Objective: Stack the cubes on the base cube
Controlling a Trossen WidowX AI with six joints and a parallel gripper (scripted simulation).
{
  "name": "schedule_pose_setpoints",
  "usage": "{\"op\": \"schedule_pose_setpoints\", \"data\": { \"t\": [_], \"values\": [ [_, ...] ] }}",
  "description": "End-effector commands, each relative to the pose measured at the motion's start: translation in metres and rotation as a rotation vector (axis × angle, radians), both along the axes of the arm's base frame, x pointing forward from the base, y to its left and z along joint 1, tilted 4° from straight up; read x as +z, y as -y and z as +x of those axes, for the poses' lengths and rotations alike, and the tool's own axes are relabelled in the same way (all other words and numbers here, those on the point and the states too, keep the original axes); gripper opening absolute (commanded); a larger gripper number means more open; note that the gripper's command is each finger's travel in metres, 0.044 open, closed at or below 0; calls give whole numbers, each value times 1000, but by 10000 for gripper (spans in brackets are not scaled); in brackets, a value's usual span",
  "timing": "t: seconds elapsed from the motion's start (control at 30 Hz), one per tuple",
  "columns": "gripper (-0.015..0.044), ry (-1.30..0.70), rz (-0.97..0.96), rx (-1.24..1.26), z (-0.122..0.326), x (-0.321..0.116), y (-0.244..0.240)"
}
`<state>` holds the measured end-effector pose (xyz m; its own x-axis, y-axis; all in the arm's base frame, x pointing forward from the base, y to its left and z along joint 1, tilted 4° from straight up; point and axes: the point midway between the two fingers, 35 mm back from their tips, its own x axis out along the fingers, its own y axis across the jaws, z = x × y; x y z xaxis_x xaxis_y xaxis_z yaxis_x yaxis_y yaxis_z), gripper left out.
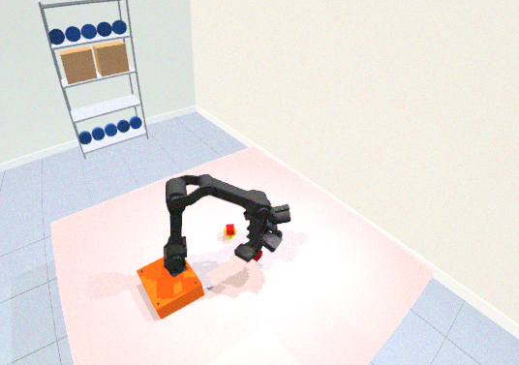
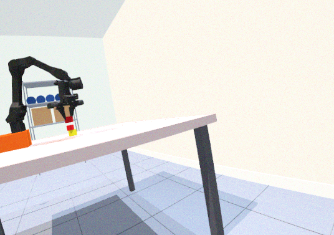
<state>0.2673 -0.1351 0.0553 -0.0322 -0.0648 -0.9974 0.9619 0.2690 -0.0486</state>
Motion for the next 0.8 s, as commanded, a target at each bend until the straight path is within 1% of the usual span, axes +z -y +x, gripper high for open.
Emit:
{"op": "schedule_pose_setpoints", "data": {
  "t": [0.0, 0.2, 0.77],
  "values": [
    [105, 8, -5, -4, -1, 15, -1],
    [105, 7, -4, 17, -1, 20, -4],
    [105, -22, 15, 536, 24, 16, -50]
  ]
}}
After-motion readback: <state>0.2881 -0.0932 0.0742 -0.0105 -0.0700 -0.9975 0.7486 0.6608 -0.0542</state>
